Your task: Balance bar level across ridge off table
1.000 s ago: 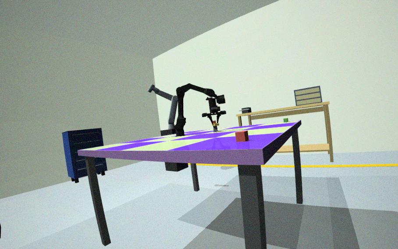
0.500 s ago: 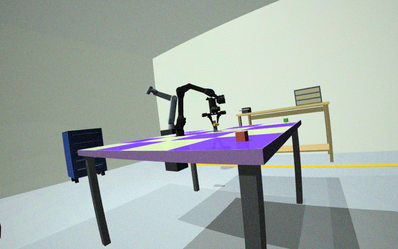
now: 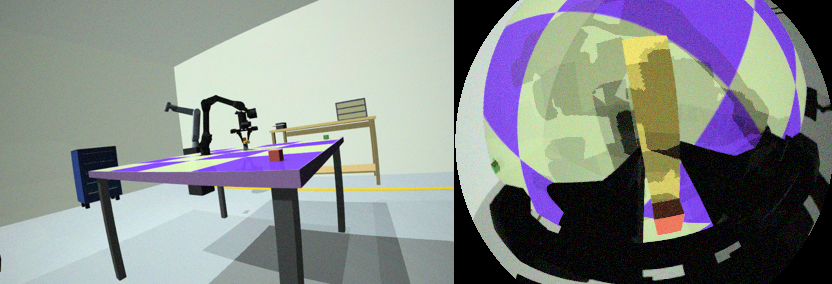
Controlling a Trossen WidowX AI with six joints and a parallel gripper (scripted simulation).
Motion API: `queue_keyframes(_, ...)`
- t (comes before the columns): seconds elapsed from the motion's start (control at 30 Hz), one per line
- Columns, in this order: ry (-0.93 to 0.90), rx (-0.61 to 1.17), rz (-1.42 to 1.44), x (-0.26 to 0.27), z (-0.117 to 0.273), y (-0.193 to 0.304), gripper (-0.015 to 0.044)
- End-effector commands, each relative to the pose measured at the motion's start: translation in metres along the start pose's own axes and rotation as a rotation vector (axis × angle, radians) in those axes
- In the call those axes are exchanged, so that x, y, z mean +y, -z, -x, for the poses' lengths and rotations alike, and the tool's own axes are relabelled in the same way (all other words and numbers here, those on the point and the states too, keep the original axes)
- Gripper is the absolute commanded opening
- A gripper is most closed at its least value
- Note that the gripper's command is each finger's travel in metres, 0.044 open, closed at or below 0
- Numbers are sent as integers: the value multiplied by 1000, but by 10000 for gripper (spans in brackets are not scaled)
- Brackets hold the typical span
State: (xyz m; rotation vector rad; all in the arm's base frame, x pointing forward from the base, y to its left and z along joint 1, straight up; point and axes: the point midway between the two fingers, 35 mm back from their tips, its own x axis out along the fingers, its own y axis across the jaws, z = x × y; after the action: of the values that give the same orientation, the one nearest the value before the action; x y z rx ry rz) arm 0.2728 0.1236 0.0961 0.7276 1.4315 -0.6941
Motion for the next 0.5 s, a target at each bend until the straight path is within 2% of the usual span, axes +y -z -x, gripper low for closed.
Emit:
queue_keyframes(0.0, 1, 0, 0, 0, 0, 0, 167)
queue_keyframes(0.47, 1, 0, 0, 0, 0, 0, 170)
